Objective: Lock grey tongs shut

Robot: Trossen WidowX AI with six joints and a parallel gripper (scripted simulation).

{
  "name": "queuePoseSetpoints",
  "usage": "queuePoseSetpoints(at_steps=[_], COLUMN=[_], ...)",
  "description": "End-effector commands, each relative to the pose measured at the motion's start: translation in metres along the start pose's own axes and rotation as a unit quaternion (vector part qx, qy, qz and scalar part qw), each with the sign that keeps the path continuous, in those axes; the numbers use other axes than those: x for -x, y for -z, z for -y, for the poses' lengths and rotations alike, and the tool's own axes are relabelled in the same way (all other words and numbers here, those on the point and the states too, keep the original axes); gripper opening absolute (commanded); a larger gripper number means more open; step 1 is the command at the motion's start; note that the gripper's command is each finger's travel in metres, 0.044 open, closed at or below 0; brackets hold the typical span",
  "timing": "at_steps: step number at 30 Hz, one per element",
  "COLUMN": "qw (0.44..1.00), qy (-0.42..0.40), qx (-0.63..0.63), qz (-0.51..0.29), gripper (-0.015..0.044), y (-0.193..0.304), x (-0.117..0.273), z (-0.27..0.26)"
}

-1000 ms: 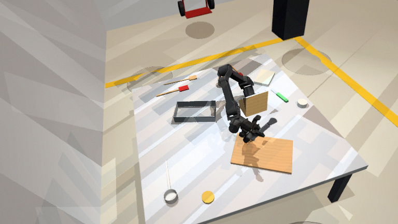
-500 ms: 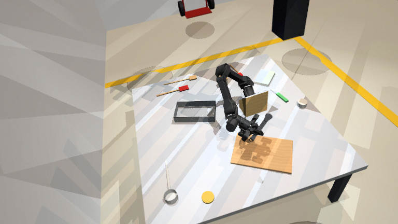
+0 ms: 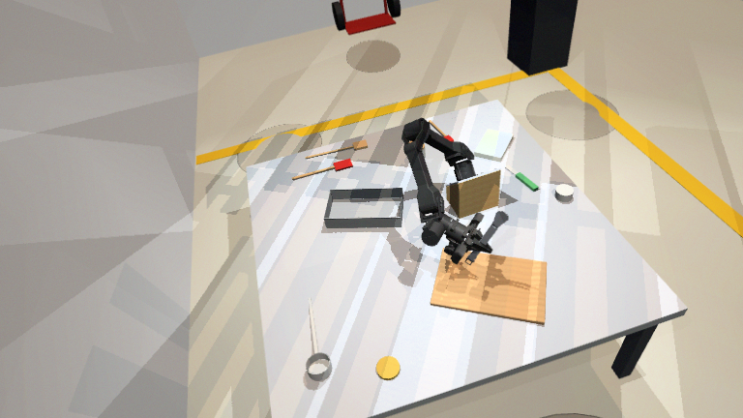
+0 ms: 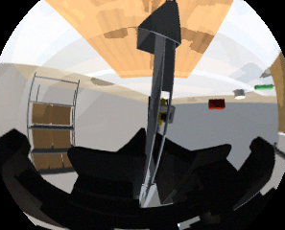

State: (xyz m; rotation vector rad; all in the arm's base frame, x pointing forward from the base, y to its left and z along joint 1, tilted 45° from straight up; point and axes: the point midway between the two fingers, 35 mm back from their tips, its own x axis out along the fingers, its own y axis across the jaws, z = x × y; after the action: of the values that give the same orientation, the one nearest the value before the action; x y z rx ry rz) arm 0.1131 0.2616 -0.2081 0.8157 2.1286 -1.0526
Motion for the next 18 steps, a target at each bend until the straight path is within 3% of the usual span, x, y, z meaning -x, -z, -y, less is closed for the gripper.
queuePoseSetpoints(at_steps=[1, 11, 18], qw=[1.0, 1.0, 0.997], qy=[-0.001, 0.001, 0.021], qx=[0.003, 0.003, -0.012], qz=[-0.005, 0.001, 0.075], gripper=[-0.015, -0.015, -0.015], y=[0.002, 0.002, 0.0], x=[0.0, -0.001, -0.013], z=[0.0, 0.0, -0.003])
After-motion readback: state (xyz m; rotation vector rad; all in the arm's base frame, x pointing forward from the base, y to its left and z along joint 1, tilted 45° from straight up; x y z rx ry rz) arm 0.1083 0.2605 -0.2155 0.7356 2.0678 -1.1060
